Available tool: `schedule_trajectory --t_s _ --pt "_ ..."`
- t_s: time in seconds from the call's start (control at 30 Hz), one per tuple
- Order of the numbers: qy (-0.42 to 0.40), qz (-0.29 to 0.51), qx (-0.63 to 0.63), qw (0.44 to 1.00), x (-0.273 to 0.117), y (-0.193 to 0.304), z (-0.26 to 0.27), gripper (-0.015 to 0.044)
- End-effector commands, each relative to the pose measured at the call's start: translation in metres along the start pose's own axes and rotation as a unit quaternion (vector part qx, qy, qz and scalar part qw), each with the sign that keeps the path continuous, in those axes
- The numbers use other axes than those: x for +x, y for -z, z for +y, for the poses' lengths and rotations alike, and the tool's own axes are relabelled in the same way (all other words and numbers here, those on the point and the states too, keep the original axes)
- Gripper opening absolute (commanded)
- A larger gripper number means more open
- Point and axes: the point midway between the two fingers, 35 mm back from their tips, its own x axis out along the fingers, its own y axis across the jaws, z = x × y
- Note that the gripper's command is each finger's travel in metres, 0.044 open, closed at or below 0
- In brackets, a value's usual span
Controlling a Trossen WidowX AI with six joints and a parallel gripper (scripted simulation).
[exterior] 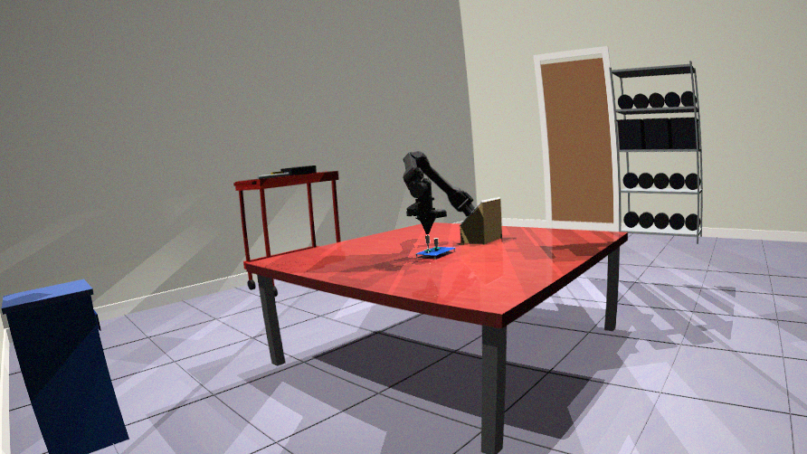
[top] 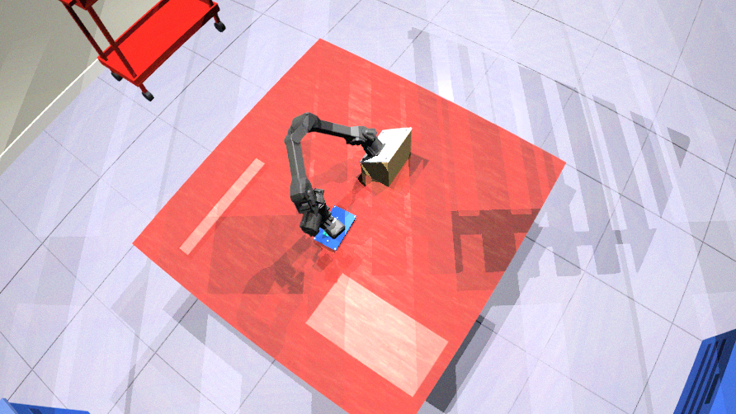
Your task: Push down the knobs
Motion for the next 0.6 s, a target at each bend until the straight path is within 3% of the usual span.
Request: schedule_trajectory --t_s 0.0,0.57 --pt "0.003 -0.002 -0.002 1.000 0.0011 -0.0005 -0.0006 0.0000" --pt "0.003 -0.002 -0.002 1.000 0.0056 -0.0005 -0.0007 0.0000"
